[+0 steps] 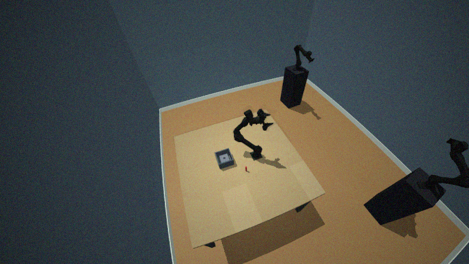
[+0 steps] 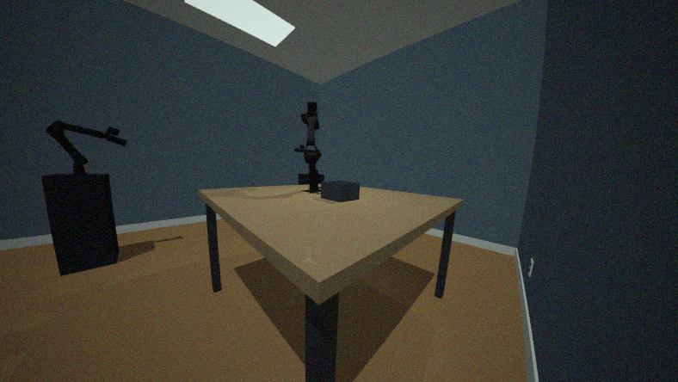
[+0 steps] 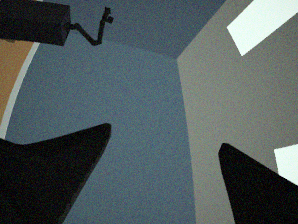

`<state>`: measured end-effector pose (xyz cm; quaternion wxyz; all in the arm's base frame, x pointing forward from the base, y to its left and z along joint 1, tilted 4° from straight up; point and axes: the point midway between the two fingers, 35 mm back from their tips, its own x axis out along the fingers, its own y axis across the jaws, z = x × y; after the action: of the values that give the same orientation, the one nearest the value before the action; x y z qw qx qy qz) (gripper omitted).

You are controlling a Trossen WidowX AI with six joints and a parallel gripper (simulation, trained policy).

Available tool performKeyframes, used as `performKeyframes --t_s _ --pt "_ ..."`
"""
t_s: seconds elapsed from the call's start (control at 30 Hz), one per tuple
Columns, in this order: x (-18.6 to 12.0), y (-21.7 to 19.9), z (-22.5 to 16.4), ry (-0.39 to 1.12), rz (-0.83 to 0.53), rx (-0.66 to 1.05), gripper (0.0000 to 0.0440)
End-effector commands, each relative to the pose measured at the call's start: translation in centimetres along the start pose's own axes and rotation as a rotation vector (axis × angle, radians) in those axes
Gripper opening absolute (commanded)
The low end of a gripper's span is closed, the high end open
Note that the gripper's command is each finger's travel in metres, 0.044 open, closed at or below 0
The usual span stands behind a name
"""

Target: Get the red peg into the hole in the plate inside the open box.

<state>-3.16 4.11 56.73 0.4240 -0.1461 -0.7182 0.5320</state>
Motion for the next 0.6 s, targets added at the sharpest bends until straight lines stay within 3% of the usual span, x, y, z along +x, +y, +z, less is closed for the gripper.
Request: performKeyframes --t_s 0.0,0.03,0.57 --pt "0.0 0.0 -0.2 0.016 -0.001 0.003 0.0423" --pt "0.1 0.2 -0.3 0.034 0.002 0.009 0.0439" --pt "3.0 10.3 -4.4 0.444 0.268 0.283 0.044"
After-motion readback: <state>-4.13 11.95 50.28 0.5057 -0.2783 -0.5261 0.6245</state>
